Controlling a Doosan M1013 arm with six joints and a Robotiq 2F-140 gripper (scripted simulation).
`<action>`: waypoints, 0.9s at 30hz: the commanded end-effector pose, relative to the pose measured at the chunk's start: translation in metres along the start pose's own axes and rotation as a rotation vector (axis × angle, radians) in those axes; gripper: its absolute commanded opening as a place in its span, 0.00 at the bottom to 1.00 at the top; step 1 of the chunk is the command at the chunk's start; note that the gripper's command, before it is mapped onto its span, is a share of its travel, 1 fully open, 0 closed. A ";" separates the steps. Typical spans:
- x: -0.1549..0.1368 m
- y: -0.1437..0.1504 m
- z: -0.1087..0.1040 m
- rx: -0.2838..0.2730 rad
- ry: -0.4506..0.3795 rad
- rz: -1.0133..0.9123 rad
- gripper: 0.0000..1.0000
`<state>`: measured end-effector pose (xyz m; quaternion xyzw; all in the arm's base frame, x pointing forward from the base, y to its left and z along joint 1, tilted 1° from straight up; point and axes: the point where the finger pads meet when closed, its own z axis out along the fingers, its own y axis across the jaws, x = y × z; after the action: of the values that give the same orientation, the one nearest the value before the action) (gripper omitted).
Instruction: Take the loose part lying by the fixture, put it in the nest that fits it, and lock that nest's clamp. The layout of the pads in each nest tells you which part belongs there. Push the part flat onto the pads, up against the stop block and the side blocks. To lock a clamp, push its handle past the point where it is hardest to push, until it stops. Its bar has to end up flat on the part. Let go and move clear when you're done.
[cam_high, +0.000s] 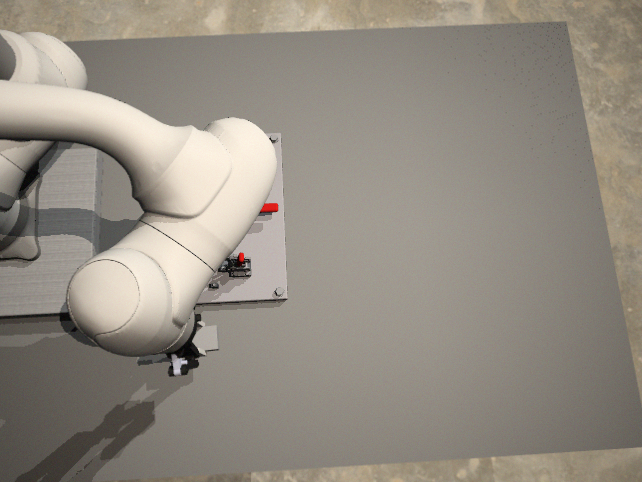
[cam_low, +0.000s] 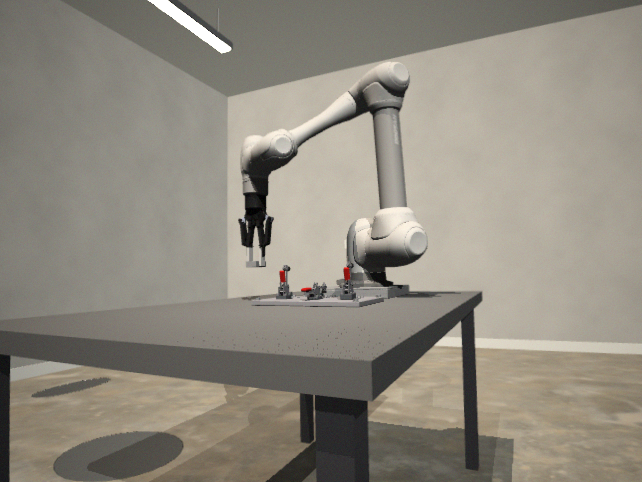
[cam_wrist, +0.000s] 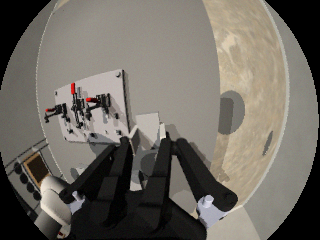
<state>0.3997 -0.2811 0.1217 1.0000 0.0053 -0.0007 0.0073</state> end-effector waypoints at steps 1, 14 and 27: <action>0.000 0.000 0.000 0.000 0.000 0.000 0.10; 0.000 0.000 0.000 0.000 0.000 0.022 0.10; 0.000 0.000 0.000 0.000 0.000 0.057 0.10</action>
<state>0.3997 -0.2811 0.1215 0.9997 -0.0230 -0.0005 0.0073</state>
